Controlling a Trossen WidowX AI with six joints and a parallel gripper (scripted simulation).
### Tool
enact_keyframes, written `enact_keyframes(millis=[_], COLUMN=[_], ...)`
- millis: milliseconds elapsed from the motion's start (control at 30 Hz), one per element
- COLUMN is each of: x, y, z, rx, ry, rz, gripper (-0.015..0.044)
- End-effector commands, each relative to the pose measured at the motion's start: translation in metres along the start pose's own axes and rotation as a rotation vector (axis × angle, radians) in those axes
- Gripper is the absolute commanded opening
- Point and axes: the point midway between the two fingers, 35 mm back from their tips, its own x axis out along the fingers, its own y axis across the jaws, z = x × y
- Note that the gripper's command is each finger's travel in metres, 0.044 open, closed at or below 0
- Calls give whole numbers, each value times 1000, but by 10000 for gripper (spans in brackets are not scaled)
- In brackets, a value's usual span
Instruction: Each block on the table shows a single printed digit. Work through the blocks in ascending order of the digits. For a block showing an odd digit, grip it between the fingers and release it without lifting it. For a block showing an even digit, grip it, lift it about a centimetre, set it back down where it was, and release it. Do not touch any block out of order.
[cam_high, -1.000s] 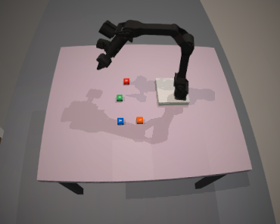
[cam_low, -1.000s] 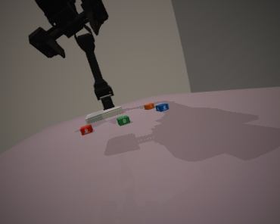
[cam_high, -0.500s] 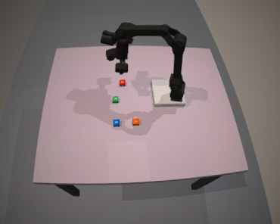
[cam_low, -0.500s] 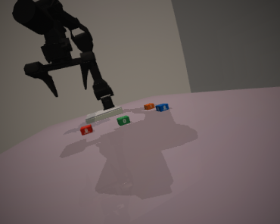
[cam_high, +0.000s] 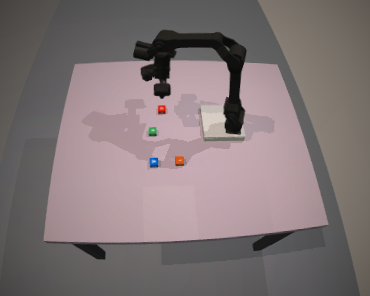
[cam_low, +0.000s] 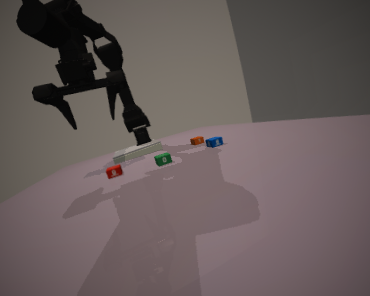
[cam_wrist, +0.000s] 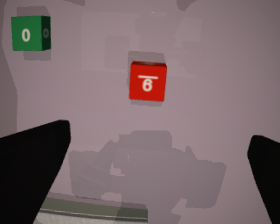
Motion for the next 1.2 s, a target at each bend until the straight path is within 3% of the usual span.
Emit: enact_keyframes(millis=[0,200,500,800,1167], x=[1,1,0,-1,-1], y=[0,10,142,256,263], z=[-1,1,2,-50,-55], rx=[-4,-4,-4,-4,-4], ry=[8,8,9,12,13], rz=[-1,1,16,21,21], gripper=[400,400,400,400,400])
